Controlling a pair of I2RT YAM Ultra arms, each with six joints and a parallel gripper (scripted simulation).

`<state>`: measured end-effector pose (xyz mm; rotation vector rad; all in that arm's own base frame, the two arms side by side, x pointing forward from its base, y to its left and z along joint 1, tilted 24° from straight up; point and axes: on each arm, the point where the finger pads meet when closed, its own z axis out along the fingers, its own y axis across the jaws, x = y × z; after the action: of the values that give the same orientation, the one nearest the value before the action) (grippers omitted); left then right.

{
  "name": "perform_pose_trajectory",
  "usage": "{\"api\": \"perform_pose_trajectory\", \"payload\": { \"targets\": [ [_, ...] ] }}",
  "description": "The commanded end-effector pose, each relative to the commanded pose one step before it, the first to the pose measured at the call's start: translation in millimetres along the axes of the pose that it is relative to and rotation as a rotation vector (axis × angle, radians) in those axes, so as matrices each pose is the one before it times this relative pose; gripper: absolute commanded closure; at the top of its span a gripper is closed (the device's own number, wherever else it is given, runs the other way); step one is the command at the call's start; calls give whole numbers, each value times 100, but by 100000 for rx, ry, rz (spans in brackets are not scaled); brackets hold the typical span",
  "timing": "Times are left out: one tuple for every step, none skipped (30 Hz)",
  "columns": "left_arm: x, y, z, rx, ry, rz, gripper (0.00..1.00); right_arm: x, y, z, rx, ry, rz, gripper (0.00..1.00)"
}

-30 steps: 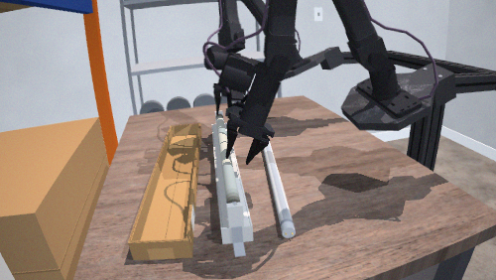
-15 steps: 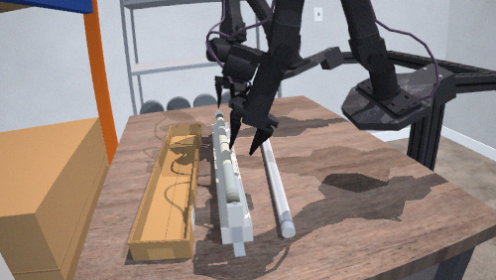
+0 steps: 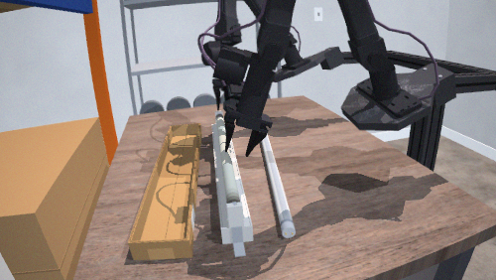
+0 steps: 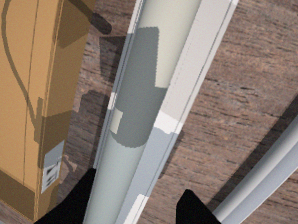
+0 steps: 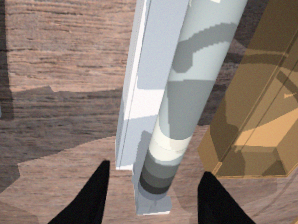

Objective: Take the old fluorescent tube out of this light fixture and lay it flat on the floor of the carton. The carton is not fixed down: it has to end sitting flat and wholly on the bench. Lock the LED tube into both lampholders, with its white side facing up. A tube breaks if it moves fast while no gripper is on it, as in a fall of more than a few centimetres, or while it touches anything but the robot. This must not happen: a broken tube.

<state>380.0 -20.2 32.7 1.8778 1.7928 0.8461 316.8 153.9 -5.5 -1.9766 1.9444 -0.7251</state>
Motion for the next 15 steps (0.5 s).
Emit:
{"api": "perform_pose_trajectory", "payload": {
  "targets": [
    [-672, -747, 615, 11285, -2260, 753, 51, -416, -334, 184, -7793, -605, -1965, 51],
    [414, 27, 182, 2416, 583, -873, 51, -41, -40, 84, -2150, 83, -390, 51],
    [133, 52, 135, 2396, 149, -278, 51, -39, -52, 80, -2241, 69, -362, 51],
    [-77, 36, 129, 2618, -199, 120, 51, -66, -30, 70, -2516, 5, -466, 51],
    [-94, 88, 78, 2471, -177, 205, 51, -34, -79, 66, -2425, 25, -289, 51],
    [-10, 92, 75, 2609, -68, 13, 51, -28, -84, 58, -2542, 4, -260, 51],
    [-57, 51, 95, 2953, -203, 63, 51, -29, -56, 66, -2861, 1, -344, 51],
    [22, 96, 40, 2838, -36, -72, 51, -14, -93, 34, -2777, -52, -187, 51],
    [12, 96, 16, 2944, -50, -54, 51, -5, -95, 20, -2895, -84, -145, 51],
    [-1, 46, 36, 3300, -99, -52, 51, 10, -60, 35, -3237, -65, -230, 51],
    [-5, -90, -20, 3347, -30, 121, 51, 28, 52, -11, -3170, 16, -295, 51],
    [0, 0, 0, 0, 0, 0, 51, 0, 0, 0, 0, 0, 0, 51],
    [0, 0, 0, 0, 0, 0, 51, 0, 0, 0, 0, 0, 0, 51],
    [-194, 38, -55, 2332, -181, 518, 51, -278, 72, -94, -2166, -201, -936, 51],
    [311, 343, 20, 1248, 345, -518, 51, 40, -361, -11, -1033, 66, 524, 51]
  ]
}}
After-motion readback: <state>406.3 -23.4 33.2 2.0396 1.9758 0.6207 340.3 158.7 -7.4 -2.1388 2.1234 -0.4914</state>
